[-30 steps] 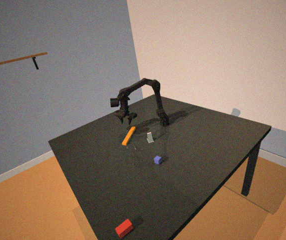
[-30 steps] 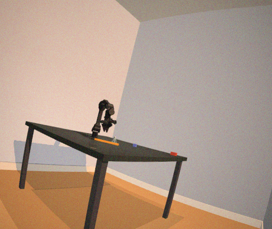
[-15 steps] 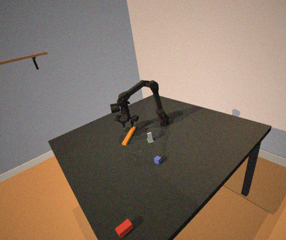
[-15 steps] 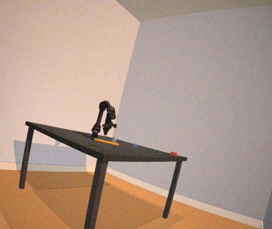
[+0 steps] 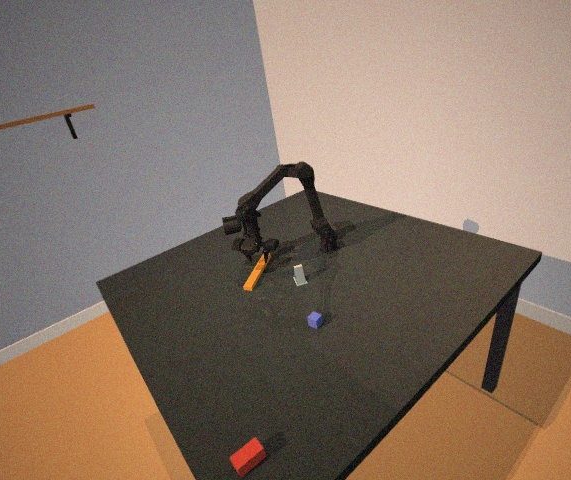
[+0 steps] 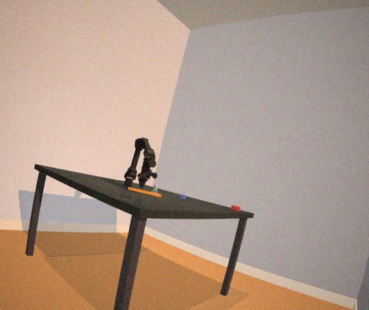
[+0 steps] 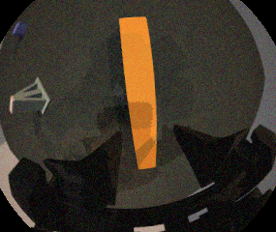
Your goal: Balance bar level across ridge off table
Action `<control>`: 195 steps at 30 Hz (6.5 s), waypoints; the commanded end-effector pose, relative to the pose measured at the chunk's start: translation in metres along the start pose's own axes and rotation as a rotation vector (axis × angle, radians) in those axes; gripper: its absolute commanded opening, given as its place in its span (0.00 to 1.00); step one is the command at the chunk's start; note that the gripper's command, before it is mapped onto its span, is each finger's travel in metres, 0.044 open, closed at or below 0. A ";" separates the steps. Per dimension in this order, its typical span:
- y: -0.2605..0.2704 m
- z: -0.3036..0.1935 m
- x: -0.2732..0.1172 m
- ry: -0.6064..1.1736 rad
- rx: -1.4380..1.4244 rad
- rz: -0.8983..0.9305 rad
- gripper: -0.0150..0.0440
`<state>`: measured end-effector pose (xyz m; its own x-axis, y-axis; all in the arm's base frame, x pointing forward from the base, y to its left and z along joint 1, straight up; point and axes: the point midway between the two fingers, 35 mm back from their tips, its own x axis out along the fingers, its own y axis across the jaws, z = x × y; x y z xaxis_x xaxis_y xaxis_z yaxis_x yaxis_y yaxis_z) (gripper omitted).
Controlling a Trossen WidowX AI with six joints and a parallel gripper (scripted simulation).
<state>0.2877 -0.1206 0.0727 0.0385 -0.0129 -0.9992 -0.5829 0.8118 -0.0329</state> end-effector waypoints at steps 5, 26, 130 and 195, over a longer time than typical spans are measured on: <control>0.003 -0.002 0.016 0.010 -0.006 0.010 0.79; 0.003 -0.002 0.025 0.010 -0.006 0.010 0.79; 0.146 0.050 -0.098 0.000 -0.403 0.023 0.25; 0.177 0.051 -0.054 -0.002 -0.512 0.026 0.25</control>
<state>0.2236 0.0535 0.1231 0.0221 0.0046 -0.9997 -0.9042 0.4267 -0.0180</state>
